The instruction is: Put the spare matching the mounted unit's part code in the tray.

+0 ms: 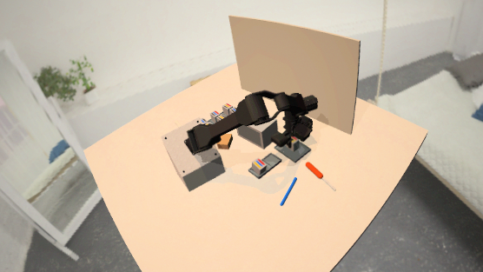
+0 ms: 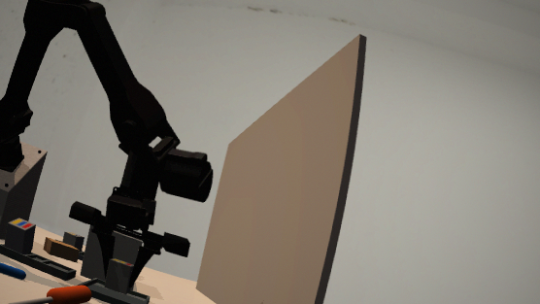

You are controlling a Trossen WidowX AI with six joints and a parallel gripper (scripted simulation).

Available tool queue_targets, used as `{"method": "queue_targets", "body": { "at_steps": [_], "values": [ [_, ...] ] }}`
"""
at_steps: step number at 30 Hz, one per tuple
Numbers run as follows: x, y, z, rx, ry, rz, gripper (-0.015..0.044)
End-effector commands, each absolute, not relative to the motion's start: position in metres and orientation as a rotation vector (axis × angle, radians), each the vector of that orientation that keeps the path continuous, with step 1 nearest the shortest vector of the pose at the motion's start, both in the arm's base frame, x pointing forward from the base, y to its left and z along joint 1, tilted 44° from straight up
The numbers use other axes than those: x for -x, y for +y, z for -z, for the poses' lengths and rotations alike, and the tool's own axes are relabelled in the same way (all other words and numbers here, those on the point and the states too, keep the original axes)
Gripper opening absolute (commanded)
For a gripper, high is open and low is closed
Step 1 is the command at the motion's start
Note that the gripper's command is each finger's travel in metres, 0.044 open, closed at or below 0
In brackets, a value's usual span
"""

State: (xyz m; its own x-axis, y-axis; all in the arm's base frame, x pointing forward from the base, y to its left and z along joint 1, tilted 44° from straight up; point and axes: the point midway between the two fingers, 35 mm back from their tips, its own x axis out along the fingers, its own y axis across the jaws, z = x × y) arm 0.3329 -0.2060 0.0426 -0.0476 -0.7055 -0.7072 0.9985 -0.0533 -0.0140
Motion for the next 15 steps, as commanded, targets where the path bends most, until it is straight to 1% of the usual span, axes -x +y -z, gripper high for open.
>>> {"method": "queue_targets", "body": {
  "at_steps": [1,9,11,15],
  "values": [
    [-0.333,-0.206,-0.043,-0.626,0.612,1.537,0.0236],
    [-0.333,-0.206,-0.043,-0.626,0.612,1.537,0.0440],
    [-0.336,-0.198,-0.050,-0.628,0.615,1.536,0.0440],
    [-0.340,-0.147,-0.098,-0.630,0.626,1.535,0.0440]
  ]
}}
